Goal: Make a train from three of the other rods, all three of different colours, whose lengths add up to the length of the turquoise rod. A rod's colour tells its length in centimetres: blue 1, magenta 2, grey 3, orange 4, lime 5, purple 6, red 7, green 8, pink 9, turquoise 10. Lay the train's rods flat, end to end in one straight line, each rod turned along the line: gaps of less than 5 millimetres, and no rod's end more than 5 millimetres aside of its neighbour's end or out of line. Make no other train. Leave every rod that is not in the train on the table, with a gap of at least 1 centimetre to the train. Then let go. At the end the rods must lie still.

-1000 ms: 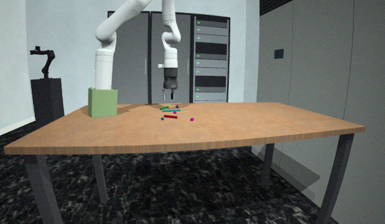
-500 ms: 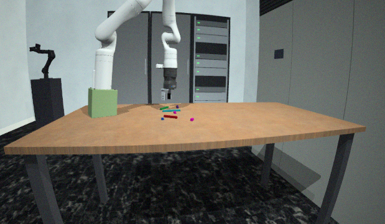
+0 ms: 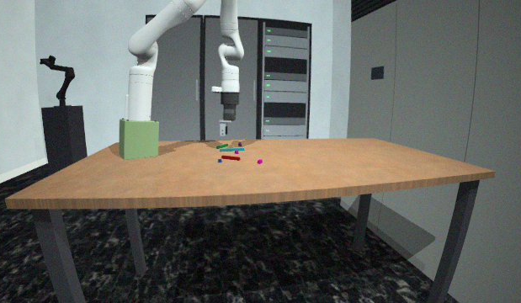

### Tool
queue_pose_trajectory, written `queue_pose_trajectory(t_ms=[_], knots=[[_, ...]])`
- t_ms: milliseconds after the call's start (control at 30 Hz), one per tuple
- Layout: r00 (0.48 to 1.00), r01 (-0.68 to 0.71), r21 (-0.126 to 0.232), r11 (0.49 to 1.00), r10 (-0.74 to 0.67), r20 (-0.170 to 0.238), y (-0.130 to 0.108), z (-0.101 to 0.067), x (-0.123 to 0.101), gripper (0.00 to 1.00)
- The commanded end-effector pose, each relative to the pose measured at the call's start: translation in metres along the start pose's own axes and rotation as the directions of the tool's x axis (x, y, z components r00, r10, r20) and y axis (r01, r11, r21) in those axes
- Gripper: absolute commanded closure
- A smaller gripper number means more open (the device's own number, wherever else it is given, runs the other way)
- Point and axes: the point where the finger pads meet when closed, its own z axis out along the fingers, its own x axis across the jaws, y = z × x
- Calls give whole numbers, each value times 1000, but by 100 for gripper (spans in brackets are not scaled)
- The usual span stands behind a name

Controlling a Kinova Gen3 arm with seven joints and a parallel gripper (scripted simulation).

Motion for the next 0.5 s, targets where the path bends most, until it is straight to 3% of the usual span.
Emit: queue_pose_trajectory(t_ms=[0, 200, 267, 467], knots=[[993, 119, 1, 993, -119, 4, 1, 1, -4, 0], [937, 348, 1, 937, -348, 4, 2, 1, -6, 0], [937, 348, 1, 937, -348, 4, 2, 1, -6, 0], [832, 555, 1, 832, -555, 4, 4, 1, -7, 0]])
